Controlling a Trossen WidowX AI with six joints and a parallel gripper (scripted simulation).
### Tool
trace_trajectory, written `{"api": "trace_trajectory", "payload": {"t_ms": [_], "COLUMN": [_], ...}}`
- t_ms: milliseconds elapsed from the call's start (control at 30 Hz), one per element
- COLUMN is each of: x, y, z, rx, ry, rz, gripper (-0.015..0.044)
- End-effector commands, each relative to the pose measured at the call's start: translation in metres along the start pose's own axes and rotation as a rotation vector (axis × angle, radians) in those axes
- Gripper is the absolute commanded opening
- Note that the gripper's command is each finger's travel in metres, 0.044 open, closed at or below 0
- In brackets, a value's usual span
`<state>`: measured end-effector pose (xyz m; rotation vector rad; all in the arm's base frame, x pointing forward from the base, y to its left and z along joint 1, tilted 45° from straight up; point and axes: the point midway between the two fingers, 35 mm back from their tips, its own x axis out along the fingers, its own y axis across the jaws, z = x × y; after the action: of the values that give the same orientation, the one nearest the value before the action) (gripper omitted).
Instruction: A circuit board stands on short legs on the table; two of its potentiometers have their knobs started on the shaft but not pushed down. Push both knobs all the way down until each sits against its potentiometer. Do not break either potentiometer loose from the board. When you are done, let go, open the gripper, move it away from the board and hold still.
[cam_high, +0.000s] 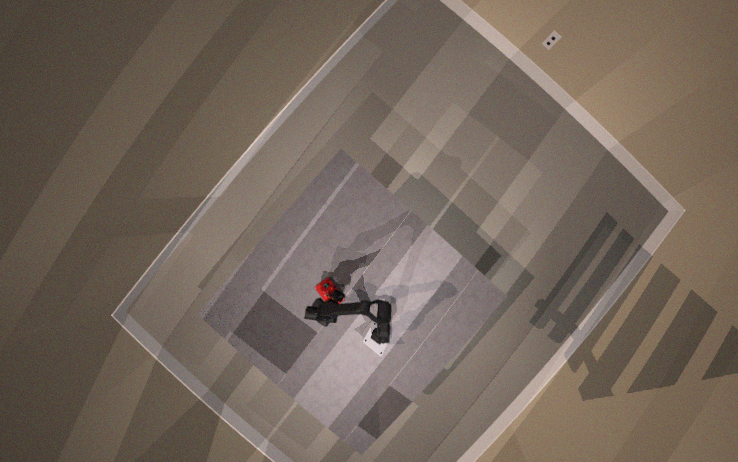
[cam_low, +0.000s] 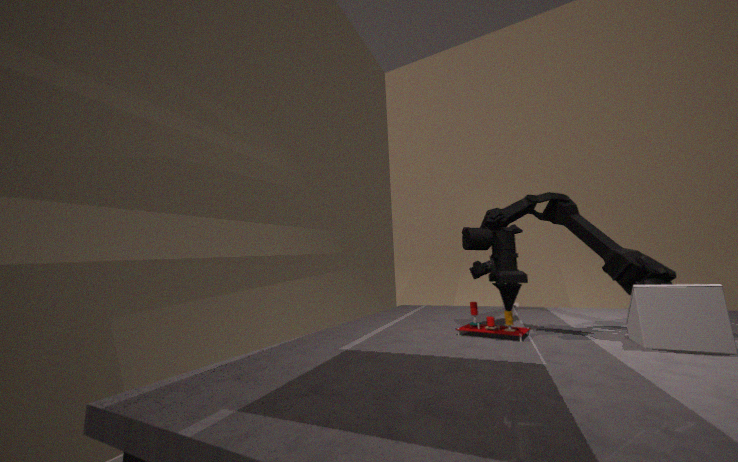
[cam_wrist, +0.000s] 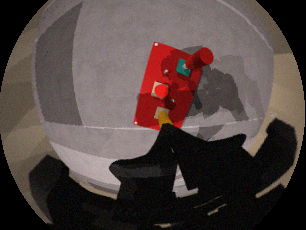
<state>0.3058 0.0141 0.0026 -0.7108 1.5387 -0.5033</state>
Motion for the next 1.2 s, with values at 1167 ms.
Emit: {"api": "trace_trajectory", "payload": {"t_ms": [1167], "x": [0.0201], "y": [-0.0031], "z": [0.0023], "rx": [0.020], "ry": [0.022], "rz": [-0.010], "gripper": [0.0000]}}
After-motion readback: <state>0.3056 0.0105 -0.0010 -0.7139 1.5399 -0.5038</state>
